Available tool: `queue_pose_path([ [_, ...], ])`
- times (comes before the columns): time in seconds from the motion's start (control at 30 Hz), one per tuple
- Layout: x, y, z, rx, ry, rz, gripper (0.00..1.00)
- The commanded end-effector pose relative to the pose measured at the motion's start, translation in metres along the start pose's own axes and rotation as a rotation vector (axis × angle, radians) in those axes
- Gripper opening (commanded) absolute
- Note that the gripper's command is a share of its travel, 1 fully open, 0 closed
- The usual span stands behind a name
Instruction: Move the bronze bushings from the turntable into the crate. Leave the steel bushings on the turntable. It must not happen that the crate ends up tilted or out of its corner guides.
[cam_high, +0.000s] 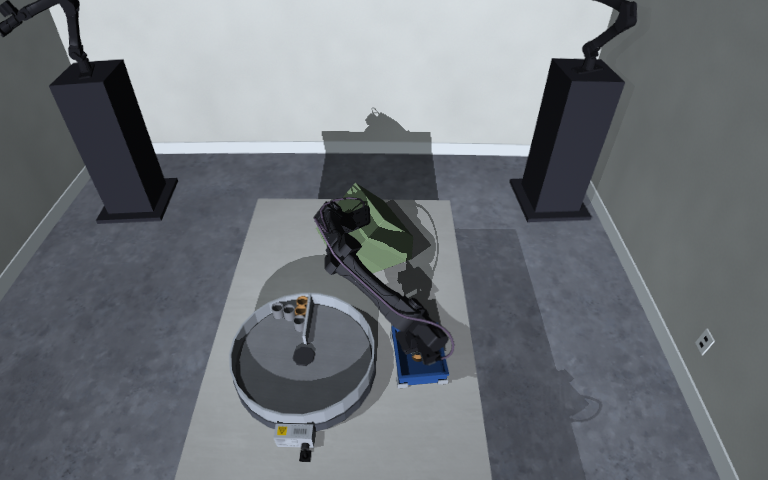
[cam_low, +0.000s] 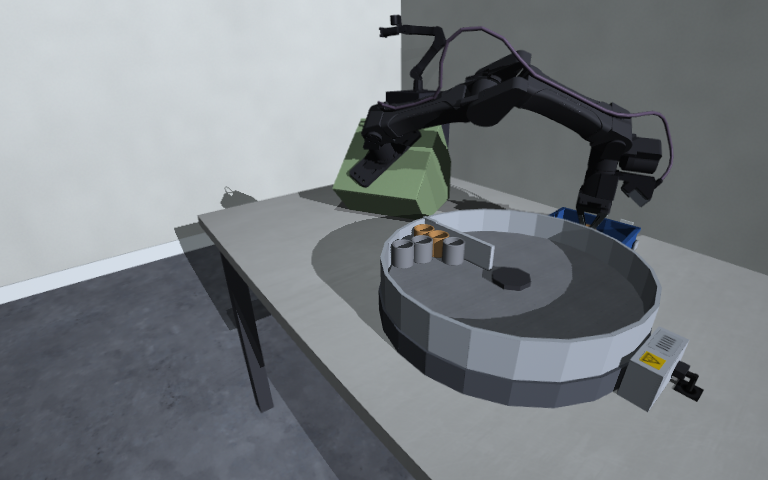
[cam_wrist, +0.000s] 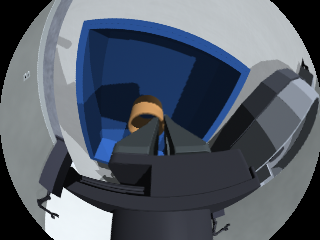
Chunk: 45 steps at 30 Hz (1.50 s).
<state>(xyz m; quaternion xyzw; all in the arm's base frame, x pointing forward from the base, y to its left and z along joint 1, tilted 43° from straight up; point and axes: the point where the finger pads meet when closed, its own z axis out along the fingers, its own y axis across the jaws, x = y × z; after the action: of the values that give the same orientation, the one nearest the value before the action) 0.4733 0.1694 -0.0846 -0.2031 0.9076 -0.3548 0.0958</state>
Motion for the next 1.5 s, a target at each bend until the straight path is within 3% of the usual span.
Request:
queue_pose_path([
  [0.0,-0.0210,0.0039,-0.0241,-0.008,-0.080,0.022,0.00],
  [1.27,-0.0209,0.0040,-0.0240,-0.007,-0.079,0.022,0.00],
  [1.47,-0.0132,0.0096,-0.0181,-0.005,-0.048,-0.002,0.00],
])
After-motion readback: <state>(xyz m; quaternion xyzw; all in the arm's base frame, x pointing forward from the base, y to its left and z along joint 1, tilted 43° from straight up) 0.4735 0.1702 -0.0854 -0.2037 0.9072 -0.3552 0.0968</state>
